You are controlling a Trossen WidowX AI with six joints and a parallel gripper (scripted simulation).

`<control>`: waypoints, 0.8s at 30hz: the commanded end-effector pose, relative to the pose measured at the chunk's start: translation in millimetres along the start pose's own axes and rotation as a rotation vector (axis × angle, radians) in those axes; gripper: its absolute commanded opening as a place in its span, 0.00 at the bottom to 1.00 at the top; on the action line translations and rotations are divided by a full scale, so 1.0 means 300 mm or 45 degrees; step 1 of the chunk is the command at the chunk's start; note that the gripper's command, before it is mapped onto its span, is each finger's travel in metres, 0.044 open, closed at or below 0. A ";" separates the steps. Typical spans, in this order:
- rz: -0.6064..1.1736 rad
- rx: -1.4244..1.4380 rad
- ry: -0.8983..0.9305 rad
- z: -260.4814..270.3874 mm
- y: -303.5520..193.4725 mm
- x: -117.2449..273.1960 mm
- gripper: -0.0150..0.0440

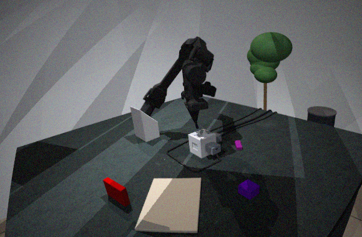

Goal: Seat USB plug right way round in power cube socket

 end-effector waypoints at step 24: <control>0.001 -0.893 -0.001 0.000 0.000 -0.001 0.25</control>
Point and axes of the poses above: the point midway between the two fingers, 35 mm back from their tips, its own x axis back along the fingers, its own z axis across the jaws, y = z × x, the point moved 9 cm from there along x, back along the fingers, and after that the axes turned 4 degrees about x, right-handed, at the moved point
